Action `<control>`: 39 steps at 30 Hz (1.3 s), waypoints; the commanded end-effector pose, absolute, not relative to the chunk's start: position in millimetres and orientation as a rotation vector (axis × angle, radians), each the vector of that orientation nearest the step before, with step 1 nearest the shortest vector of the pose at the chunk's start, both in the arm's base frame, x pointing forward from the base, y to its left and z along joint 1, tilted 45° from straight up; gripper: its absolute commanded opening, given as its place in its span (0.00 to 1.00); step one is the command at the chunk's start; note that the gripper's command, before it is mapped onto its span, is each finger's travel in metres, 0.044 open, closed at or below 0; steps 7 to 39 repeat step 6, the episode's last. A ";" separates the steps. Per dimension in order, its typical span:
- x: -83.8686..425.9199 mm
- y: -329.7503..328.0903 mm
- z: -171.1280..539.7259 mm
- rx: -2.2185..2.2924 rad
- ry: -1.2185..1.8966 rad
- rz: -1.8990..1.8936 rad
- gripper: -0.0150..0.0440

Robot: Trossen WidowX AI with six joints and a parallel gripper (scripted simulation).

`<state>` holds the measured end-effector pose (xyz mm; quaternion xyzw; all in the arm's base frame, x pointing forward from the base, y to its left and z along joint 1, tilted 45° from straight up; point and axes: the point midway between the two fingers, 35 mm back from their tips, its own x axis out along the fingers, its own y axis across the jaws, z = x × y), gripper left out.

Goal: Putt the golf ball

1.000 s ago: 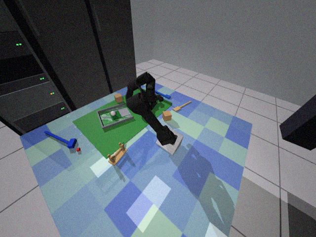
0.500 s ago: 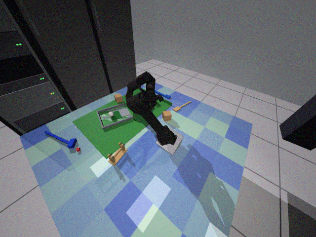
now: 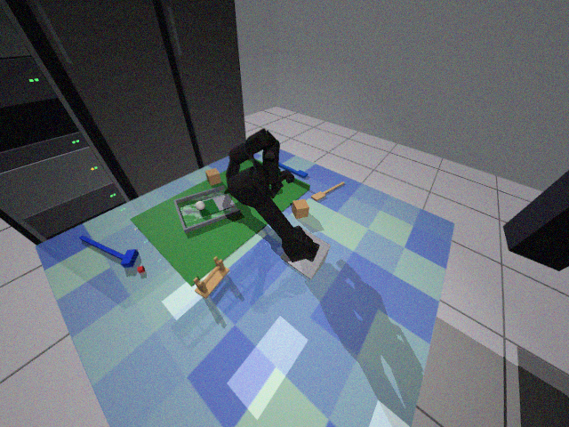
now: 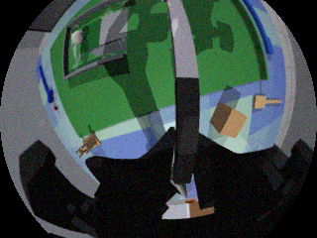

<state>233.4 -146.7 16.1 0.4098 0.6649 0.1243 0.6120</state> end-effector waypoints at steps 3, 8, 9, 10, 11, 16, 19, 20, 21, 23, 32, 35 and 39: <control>233.5 -147.4 15.7 0.946 1.531 0.284 0.25; 233.5 -147.4 15.7 0.946 1.531 0.284 0.25; 233.5 -147.4 15.7 0.946 1.531 0.284 0.25; 233.5 -147.4 15.7 0.946 1.531 0.284 0.25; 233.5 -147.4 15.7 0.946 1.531 0.284 0.25; 233.5 -147.4 15.7 0.946 1.531 0.284 0.25; 233.5 -147.4 15.7 0.946 1.531 0.284 0.25; 233.5 -147.4 15.7 0.946 1.531 0.284 0.25; 233.5 -147.4 15.7 0.946 1.531 0.284 0.25; 233.5 -147.4 15.7 0.946 1.531 0.284 0.25; 233.5 -147.4 15.7 0.946 1.531 0.284 0.25; 233.5 -147.4 15.7 0.946 1.531 0.284 0.25; 233.5 -147.4 15.7 0.946 1.531 0.284 0.25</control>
